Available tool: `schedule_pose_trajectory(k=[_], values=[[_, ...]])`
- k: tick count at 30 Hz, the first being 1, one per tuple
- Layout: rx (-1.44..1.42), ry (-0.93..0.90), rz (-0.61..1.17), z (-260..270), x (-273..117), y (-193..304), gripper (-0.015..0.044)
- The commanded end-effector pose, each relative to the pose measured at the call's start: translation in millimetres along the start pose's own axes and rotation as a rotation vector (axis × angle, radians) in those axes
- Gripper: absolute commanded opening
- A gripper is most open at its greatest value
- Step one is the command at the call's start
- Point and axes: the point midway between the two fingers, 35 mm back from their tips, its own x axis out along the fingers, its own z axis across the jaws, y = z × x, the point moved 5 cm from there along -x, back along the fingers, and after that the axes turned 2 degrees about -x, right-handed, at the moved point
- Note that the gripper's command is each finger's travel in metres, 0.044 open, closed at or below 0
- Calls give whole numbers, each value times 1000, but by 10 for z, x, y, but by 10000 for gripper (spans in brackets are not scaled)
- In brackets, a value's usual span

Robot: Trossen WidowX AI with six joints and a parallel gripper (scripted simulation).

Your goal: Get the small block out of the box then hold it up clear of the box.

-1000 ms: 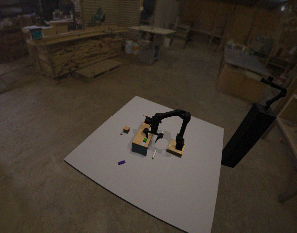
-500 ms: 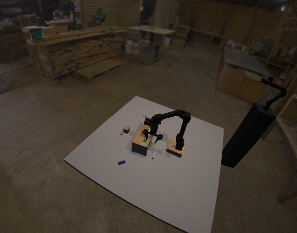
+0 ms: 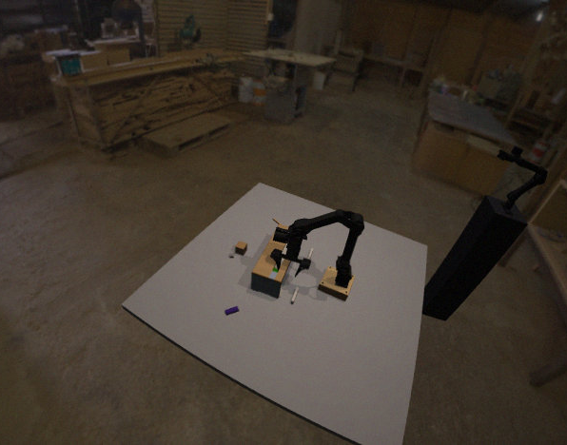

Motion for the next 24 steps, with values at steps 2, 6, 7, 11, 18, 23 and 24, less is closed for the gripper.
schedule_pose_trajectory(k=[2, 6, 7, 11, 18, 23, 24], values=[[2, -1, -4, 5, 18, 43, 400], [2, -1, -4, 6, 32, 81, 400], [2, -1, -4, 7, 35, 90, 400], [2, -1, -3, 8, 49, 128, 400], [2, -1, -3, 11, 73, 195, 400], [1, -1, -1, 30, -119, 275, 400], [1, 0, 0, 33, -203, 301, 400]])
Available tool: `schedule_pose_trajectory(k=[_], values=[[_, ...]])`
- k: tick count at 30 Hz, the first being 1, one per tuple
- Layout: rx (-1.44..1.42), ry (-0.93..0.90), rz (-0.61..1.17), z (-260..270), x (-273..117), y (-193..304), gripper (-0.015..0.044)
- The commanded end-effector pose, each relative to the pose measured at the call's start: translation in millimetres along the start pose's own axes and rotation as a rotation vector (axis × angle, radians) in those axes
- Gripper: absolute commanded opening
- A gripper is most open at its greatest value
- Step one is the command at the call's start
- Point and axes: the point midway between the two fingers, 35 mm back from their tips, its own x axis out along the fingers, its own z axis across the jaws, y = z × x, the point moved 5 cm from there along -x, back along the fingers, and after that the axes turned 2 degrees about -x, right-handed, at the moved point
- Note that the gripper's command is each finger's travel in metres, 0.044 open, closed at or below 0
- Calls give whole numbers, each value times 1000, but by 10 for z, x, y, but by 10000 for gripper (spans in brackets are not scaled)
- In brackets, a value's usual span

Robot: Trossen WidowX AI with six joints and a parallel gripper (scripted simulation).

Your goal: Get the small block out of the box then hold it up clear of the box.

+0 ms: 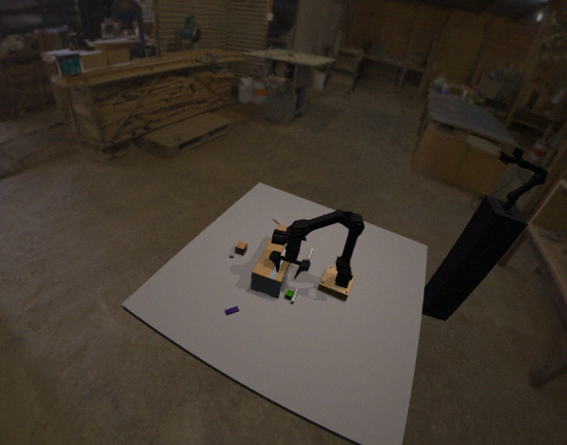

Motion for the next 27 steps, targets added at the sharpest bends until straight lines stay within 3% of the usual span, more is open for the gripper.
schedule_pose_trajectory(k=[1, 3, 8, 10, 13, 27], values=[[-1, -14, 0, 24, -282, 92, 400], [-2, -13, 2, 9, -464, 145, 400], [-10, -29, 7, 25, -471, 150, 400], [-84, -32, -3, 16, -467, 165, 348], [-401, -39, -47, -23, -453, 227, 285], [-1952, 85, -272, -215, -396, 493, 285]])
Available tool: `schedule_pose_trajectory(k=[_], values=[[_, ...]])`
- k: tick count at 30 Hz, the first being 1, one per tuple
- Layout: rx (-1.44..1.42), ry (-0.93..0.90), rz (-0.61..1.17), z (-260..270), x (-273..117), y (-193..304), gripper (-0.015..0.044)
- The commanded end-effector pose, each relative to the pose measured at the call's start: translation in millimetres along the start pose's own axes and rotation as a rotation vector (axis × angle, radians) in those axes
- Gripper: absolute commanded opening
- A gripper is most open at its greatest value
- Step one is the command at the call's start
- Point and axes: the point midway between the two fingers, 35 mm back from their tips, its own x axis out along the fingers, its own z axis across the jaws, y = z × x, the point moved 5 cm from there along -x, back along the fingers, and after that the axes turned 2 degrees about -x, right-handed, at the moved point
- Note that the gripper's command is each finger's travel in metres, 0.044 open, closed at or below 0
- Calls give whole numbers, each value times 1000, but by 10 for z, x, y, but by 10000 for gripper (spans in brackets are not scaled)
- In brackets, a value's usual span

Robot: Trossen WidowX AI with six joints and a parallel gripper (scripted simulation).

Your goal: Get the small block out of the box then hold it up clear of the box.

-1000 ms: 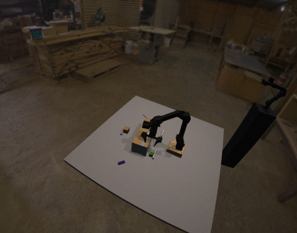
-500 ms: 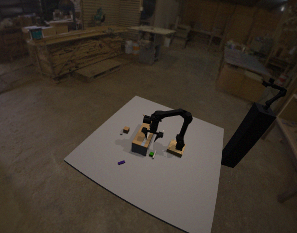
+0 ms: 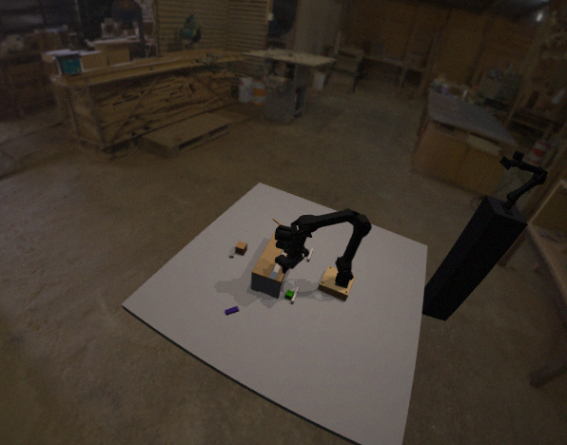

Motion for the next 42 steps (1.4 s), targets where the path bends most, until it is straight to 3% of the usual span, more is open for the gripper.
schedule_pose_trajectory(k=[1, 21, 36, 42], values=[[-880, 96, -59, 70, 28, 162, 285], [-2359, 348, 3, 197, 29, 424, 285], [-3358, 600, 258, 269, 7, 598, 285], [-3496, 636, 320, 276, 3, 618, 285]])
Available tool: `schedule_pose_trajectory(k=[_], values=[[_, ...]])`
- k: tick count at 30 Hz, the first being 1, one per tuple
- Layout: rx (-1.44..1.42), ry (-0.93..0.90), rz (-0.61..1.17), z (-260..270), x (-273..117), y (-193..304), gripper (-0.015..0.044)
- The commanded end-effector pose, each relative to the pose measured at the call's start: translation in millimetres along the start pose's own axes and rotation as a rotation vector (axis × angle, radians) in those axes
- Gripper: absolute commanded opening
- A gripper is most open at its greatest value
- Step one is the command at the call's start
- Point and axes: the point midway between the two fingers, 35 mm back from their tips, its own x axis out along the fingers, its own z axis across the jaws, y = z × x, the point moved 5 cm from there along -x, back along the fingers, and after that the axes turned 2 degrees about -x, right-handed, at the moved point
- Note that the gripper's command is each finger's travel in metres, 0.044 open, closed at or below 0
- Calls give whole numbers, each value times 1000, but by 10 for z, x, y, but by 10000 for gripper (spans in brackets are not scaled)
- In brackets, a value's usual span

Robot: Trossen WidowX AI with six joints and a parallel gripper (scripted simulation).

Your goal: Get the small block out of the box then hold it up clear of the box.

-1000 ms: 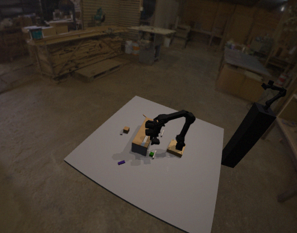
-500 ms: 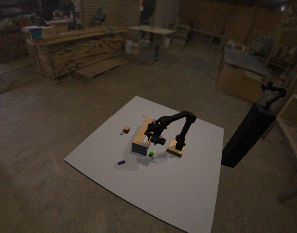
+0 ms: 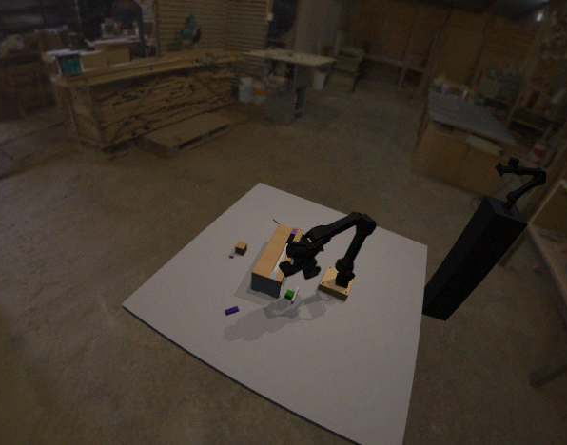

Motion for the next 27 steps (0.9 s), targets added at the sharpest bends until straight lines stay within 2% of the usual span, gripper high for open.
schedule_pose_trajectory(k=[1, 13, 20, 27], values=[[-607, -18, 76, 14, -16, -102, 285], [-606, -19, 76, 14, 7, -107, 285], [-606, -21, 77, 182, 805, -314, 285], [-607, -19, 77, 212, 887, -340, 285]])
